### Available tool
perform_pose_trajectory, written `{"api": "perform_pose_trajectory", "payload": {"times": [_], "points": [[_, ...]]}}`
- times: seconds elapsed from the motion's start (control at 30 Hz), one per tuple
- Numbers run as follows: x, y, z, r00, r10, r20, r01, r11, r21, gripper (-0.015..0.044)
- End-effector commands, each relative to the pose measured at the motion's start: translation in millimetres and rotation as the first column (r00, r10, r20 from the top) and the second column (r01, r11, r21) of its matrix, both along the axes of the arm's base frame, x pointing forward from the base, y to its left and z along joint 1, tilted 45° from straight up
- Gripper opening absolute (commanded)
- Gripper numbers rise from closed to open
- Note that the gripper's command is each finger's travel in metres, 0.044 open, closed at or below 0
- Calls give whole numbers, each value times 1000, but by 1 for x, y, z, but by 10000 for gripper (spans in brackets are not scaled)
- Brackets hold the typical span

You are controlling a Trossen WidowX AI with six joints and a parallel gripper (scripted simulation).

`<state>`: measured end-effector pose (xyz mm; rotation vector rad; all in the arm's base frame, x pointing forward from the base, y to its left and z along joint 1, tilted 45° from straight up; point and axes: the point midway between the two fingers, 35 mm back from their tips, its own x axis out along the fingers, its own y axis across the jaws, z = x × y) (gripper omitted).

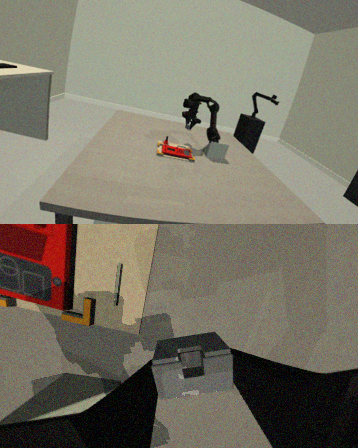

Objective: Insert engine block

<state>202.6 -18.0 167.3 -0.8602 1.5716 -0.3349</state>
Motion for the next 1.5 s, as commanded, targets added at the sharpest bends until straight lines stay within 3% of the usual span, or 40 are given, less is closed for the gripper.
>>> {"api": "perform_pose_trajectory", "payload": {"times": [0.0,0.3,0.63,1.07,1.47], "points": [[1,0,-1,988,-114,104,113,994,10,0],[1,-1,-2,893,-333,303,330,942,63,0],[1,-2,-3,686,-538,489,531,830,169,0],[2,-3,-4,300,-706,641,693,623,363,0],[2,-4,-6,-112,-735,668,718,405,566,0]]}}
